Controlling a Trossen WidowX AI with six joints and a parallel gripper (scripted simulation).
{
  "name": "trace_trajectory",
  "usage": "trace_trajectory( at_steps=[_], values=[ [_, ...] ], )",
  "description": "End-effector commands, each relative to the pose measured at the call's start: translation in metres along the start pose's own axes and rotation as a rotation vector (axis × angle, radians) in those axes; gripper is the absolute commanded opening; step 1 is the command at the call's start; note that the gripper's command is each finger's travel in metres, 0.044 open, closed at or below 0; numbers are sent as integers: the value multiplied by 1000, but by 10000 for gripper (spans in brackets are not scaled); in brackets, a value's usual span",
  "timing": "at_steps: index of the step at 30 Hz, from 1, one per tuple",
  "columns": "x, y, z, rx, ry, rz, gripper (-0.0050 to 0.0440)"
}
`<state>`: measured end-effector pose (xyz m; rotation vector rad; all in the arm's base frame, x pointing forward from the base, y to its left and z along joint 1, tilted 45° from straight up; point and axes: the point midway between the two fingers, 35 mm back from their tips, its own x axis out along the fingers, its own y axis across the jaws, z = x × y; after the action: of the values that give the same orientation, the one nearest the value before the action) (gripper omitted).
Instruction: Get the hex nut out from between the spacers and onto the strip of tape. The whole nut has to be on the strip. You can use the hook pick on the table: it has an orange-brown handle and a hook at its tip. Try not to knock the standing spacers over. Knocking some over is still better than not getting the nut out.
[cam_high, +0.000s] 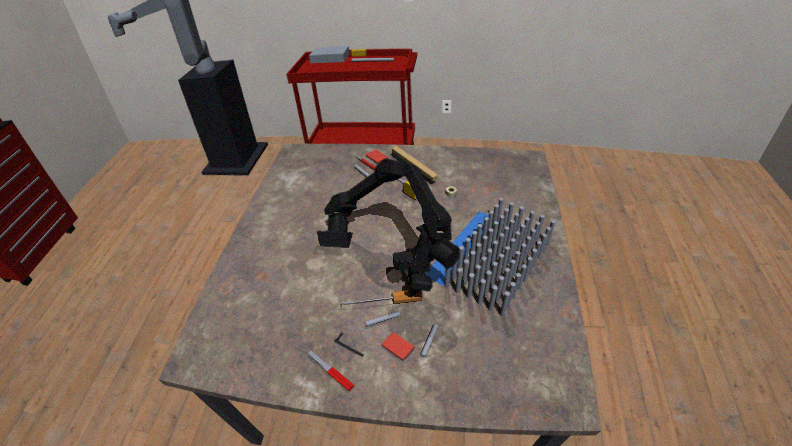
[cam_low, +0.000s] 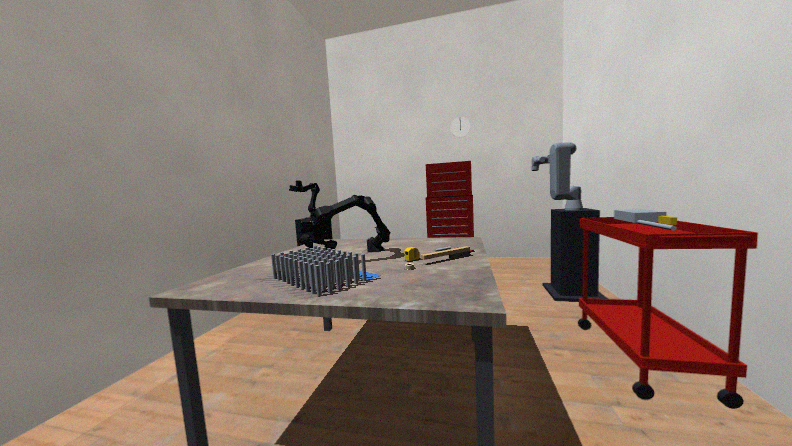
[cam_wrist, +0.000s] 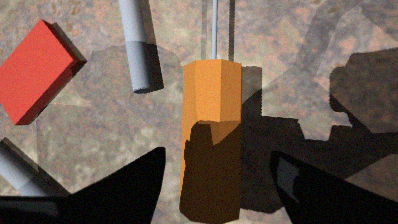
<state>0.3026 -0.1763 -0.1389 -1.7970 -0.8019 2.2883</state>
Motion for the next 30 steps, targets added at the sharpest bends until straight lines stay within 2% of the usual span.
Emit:
trace_trajectory(
  at_steps=[1, 9, 16, 23, 28, 30],
  values=[
    [-24, 6, -3, -6, 30, 42, 280],
    [-37, 6, -2, -9, 34, 51, 280],
    [-38, 14, 5, -4, 18, 30, 280],
    [-96, 39, 41, -3, 16, 31, 280],
    [-107, 43, 50, -3, 16, 30, 280],
    [-107, 42, 49, -6, 14, 31, 328]
  ],
)
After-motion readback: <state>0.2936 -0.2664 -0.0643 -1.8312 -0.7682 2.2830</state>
